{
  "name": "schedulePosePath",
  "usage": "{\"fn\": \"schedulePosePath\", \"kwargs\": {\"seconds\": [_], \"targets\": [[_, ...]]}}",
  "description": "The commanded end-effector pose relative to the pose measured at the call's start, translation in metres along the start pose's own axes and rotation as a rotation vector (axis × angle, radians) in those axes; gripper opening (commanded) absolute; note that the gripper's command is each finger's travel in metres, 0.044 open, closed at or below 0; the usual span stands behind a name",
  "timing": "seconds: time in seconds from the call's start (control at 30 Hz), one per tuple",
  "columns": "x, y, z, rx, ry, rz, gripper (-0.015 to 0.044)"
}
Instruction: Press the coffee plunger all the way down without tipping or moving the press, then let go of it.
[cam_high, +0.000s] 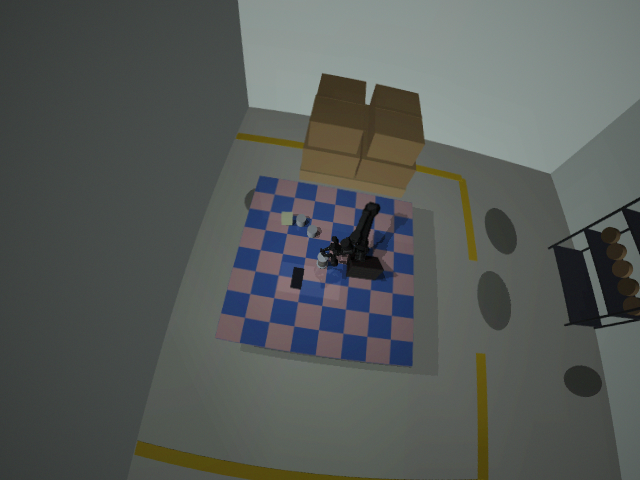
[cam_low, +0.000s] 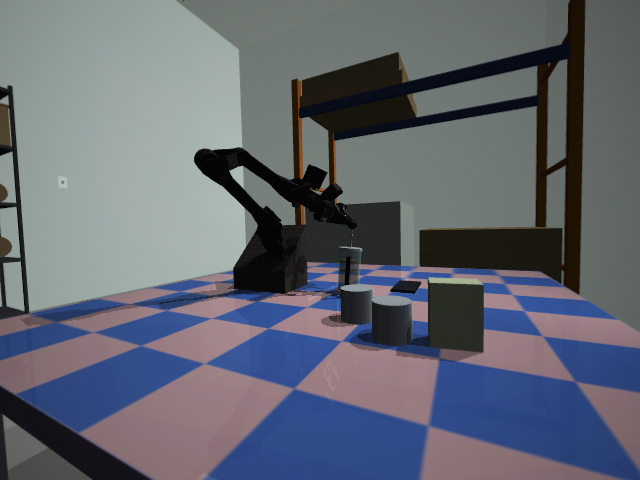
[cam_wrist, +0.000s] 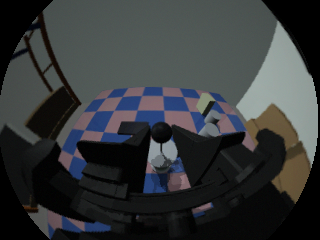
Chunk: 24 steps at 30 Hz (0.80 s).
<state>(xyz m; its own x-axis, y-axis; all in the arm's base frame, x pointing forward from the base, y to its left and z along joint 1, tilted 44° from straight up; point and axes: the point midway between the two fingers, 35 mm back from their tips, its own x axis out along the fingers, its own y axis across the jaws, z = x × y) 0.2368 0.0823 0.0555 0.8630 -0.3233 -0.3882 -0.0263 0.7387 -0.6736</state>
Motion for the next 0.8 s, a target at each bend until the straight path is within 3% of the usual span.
{"fn": "schedulePosePath", "kwargs": {"seconds": [0.0,0.77], "targets": [[0.007,0.004,-0.017,-0.016,0.021,0.024,0.0121],[0.029,-0.001,-0.036,-0.022,0.004,0.013,0.0121]]}}
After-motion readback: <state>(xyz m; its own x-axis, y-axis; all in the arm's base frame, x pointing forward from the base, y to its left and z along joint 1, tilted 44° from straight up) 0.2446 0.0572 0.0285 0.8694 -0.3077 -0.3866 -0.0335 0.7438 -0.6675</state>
